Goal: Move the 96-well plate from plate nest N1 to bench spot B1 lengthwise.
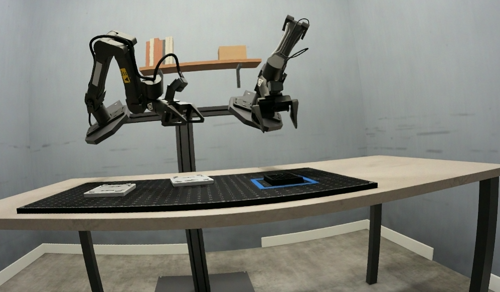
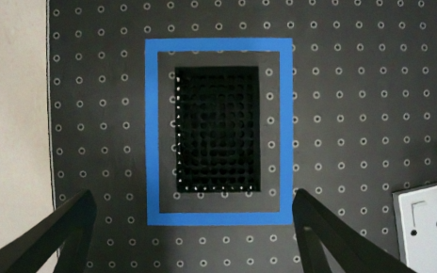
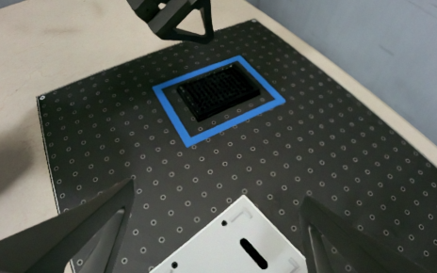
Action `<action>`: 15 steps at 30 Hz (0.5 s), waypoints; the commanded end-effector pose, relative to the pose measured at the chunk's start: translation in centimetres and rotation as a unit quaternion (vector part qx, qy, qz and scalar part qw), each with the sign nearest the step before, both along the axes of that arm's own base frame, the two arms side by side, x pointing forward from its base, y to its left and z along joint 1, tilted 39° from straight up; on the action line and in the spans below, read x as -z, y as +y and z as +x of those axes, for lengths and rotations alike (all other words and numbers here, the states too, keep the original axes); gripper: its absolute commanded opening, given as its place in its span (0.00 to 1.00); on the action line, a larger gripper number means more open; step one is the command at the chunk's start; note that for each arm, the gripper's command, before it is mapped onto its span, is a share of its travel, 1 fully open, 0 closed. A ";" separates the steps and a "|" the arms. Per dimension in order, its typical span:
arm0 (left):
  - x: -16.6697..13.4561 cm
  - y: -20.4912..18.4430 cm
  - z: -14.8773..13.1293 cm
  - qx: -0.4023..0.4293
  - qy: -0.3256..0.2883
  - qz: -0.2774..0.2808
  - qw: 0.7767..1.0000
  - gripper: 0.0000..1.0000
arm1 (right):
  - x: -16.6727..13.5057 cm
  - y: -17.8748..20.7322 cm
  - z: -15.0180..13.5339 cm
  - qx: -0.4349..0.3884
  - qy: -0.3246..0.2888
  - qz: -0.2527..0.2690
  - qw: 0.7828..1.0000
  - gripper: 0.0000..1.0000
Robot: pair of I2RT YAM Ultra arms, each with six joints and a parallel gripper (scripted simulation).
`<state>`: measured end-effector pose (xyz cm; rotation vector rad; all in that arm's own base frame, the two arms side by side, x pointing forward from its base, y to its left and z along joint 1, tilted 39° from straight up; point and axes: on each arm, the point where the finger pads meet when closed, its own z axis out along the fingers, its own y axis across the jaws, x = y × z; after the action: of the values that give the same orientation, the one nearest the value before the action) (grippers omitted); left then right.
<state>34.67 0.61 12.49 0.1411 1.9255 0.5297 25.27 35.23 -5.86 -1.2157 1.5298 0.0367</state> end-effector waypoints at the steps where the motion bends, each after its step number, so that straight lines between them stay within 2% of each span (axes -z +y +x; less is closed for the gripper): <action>1: -0.1 -0.2 0.0 0.007 -0.008 0.000 1.000 1.00 | -1.1 1.8 -0.3 -0.021 -0.011 0.024 0.999 1.00; 15: -0.6 -0.1 0.2 0.004 -0.014 0.000 1.000 1.00 | -1.1 1.8 -0.3 -0.021 -0.011 0.024 0.999 1.00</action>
<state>34.82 0.55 12.86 0.1377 1.9100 0.5263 25.27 35.23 -5.86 -1.2157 1.5298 0.0367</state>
